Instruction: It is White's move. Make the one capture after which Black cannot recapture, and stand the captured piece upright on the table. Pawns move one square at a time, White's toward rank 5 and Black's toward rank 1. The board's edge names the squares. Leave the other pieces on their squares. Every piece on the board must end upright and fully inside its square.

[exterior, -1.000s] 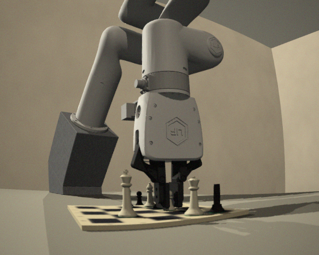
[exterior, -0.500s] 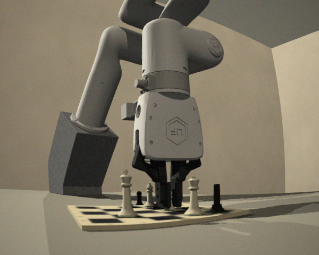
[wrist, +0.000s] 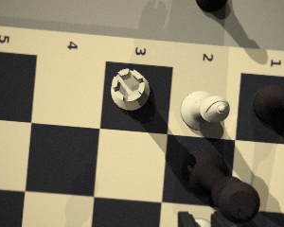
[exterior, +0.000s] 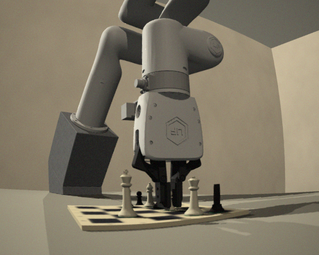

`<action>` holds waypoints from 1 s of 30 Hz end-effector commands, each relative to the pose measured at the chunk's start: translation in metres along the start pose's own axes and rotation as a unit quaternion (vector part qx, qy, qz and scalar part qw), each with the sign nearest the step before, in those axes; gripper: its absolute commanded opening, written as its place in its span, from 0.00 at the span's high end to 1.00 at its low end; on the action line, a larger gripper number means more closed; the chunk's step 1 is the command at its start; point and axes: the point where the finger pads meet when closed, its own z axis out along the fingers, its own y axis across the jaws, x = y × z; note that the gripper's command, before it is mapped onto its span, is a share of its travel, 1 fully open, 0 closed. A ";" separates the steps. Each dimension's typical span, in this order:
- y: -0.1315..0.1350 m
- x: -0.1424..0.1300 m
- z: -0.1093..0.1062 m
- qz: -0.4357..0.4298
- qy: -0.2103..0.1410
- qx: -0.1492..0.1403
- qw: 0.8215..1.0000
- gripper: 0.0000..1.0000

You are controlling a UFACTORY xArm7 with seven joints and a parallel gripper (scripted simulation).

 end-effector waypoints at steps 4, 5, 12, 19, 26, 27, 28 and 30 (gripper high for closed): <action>0.000 -0.001 -0.002 0.000 -0.001 0.000 1.000 1.00; 0.000 -0.001 -0.003 0.000 -0.001 0.000 1.000 1.00; 0.000 -0.001 -0.036 0.000 -0.001 0.000 1.000 1.00; 0.000 -0.001 -0.075 0.000 -0.001 0.000 1.000 1.00; 0.000 0.000 -0.100 0.000 -0.001 0.000 1.000 1.00; 0.000 0.000 -0.100 0.000 -0.001 0.000 1.000 1.00; 0.000 0.000 -0.100 0.000 -0.001 0.000 1.000 1.00; 0.000 0.000 -0.100 0.000 -0.001 0.000 1.000 1.00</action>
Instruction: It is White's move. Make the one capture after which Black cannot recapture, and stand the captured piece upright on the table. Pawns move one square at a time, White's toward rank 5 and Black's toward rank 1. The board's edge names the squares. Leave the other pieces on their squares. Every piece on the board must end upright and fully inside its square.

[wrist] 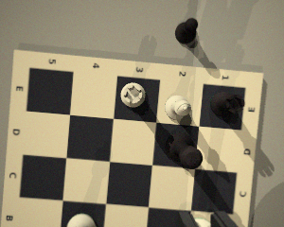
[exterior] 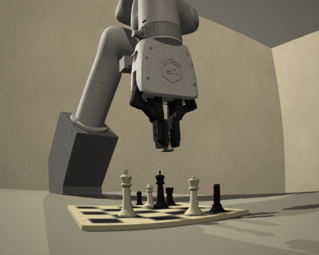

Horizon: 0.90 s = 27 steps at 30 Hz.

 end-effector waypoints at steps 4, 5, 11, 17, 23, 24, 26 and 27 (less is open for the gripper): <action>0.001 -0.002 -0.007 0.002 0.019 0.007 1.000 1.00; 0.001 -0.002 -0.007 0.002 0.019 0.007 1.000 1.00; -0.001 -0.004 -0.007 -0.031 0.019 0.006 0.999 1.00; -0.008 -0.012 -0.007 -0.185 0.019 0.001 0.982 1.00; -0.017 -0.021 -0.008 -0.304 0.020 0.000 0.952 1.00; -0.019 -0.023 -0.008 -0.323 0.021 0.001 0.946 1.00; -0.024 -0.027 -0.008 -0.365 0.023 0.003 0.931 1.00; -0.027 -0.028 -0.008 -0.386 0.024 0.004 0.922 1.00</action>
